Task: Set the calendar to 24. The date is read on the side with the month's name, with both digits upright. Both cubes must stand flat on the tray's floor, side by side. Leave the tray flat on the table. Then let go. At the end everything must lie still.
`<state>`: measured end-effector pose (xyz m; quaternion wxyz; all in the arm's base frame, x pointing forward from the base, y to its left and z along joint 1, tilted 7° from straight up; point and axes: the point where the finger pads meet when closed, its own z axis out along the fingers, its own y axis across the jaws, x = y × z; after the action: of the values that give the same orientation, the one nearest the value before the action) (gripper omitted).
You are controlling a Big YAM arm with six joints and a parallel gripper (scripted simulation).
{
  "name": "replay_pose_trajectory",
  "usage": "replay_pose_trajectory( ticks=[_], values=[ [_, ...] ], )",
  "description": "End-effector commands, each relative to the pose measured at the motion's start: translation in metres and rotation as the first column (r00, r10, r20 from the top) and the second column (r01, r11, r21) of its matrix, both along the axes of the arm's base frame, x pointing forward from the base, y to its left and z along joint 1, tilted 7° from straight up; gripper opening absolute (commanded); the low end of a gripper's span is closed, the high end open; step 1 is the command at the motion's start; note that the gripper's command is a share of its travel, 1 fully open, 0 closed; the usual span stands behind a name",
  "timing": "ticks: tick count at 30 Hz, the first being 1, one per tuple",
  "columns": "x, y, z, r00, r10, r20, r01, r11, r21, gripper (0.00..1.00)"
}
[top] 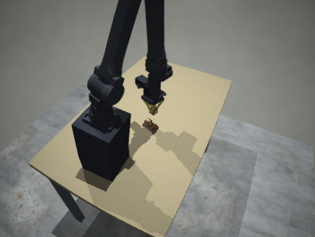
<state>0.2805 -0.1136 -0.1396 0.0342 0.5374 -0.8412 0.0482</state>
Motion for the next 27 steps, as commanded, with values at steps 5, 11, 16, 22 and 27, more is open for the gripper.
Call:
replay_pose_trajectory(
  ticks=[5,11,16,22,27],
  values=[
    [0.004,-0.001,-0.005,1.0,0.025,0.008,-0.025,1.0,-0.001,0.25],
    [0.013,-0.006,-0.009,0.999,0.022,0.029,-0.022,1.0,-0.009,0.25],
    [0.008,-0.009,-0.027,1.0,0.015,0.018,-0.015,1.0,-0.004,0.25],
    [0.006,-0.01,-0.048,1.0,0.015,0.014,-0.015,1.0,-0.003,0.25],
    [0.006,-0.01,-0.056,1.0,0.019,0.013,-0.019,1.0,-0.002,0.25]
  ],
)
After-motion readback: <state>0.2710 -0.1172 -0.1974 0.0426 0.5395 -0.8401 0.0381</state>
